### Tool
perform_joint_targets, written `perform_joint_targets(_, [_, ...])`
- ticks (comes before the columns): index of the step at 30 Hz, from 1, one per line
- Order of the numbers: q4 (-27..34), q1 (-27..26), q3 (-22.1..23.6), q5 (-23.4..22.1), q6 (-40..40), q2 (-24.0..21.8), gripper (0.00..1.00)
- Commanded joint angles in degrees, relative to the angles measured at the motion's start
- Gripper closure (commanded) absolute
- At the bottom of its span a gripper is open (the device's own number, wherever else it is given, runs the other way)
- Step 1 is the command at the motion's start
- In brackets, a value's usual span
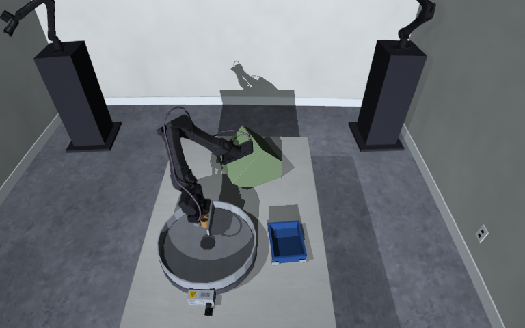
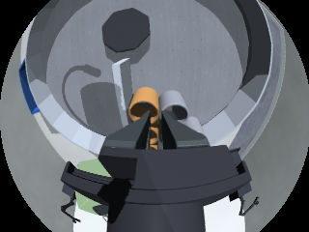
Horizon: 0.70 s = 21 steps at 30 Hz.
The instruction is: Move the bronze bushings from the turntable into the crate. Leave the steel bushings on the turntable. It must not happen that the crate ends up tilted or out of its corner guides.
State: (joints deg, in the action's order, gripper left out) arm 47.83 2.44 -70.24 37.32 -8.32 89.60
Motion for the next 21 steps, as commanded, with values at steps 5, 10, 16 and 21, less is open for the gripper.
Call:
perform_joint_targets(5, [-1.9,0.4,1.8,-0.4,-0.5,-1.9,0.85])
perform_joint_targets(10, [-2.0,0.6,0.7,-0.4,-0.4,-2.0,0.85])
perform_joint_targets(16, [-2.0,0.6,0.7,-0.4,-0.4,-2.0,0.85])
perform_joint_targets(21, [-2.0,0.6,0.7,-0.4,-0.4,-2.0,0.85])
